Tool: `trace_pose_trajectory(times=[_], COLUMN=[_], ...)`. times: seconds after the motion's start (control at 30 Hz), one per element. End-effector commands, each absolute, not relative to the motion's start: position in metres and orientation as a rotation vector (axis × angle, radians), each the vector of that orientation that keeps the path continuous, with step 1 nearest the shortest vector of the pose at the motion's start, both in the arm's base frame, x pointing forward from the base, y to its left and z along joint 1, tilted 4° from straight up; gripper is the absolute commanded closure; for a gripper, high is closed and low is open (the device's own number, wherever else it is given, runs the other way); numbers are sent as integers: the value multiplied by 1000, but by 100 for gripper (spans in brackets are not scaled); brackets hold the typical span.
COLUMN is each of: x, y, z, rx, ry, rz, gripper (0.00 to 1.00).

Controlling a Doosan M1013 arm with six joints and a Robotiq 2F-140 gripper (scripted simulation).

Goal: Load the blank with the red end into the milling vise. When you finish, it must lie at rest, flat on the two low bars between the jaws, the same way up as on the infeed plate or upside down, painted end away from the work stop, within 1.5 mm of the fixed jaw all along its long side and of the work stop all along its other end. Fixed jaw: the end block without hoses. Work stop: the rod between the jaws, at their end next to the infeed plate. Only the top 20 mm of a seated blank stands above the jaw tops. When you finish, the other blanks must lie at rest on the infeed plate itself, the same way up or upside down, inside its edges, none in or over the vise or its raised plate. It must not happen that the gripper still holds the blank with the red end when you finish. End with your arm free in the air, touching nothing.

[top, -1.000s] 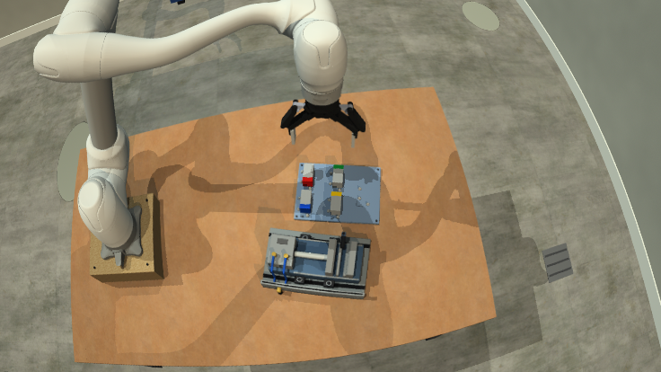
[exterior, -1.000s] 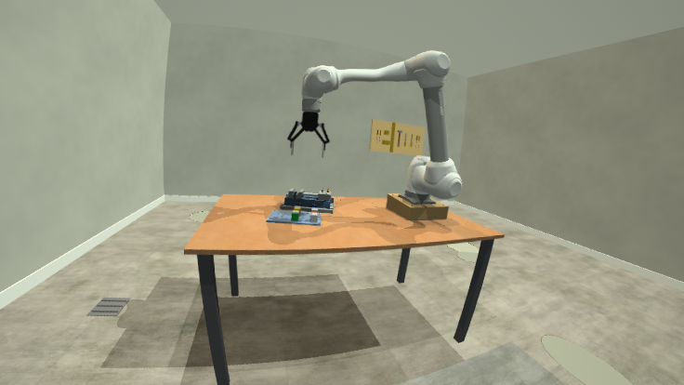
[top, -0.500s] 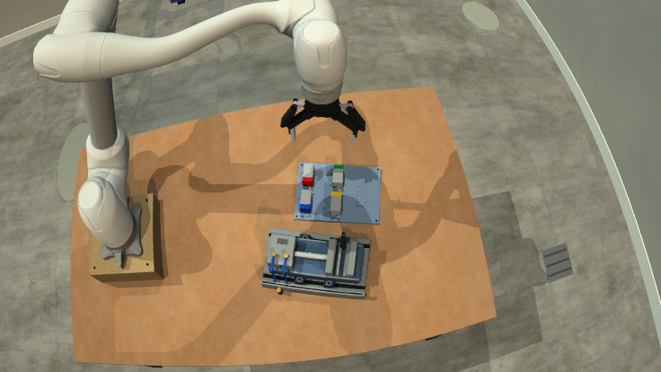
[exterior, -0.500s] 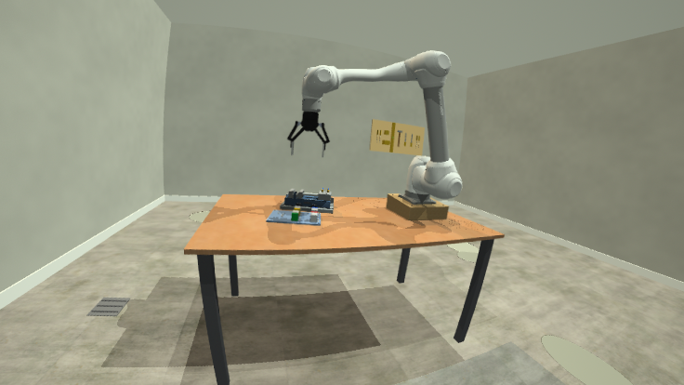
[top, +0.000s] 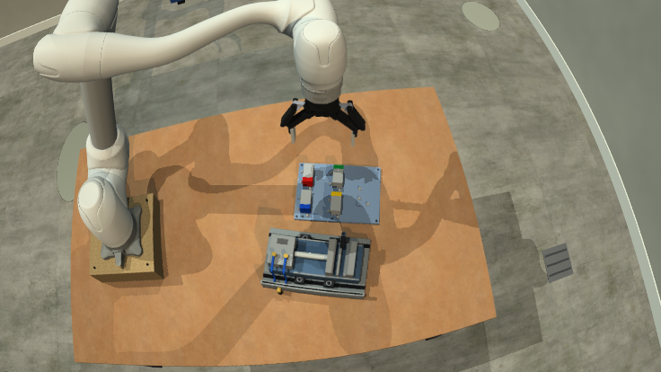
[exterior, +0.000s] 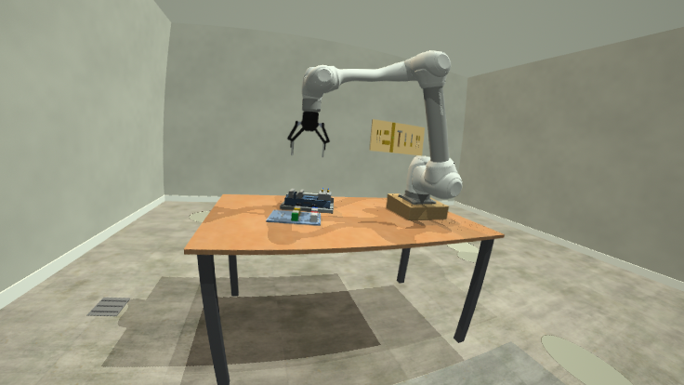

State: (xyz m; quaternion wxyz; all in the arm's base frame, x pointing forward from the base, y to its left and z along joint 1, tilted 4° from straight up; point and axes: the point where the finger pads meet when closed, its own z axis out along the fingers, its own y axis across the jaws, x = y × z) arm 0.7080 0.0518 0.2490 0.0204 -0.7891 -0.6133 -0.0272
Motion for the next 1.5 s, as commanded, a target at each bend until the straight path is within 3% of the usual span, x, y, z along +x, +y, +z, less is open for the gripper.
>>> trace_pose_trajectory(times=[0.0, 1.47], x=[708, 676], y=[52, 28], z=[249, 247], rx=[-2447, -2447], ry=[-1902, -1902], rz=[-85, -84], gripper=[0, 0])
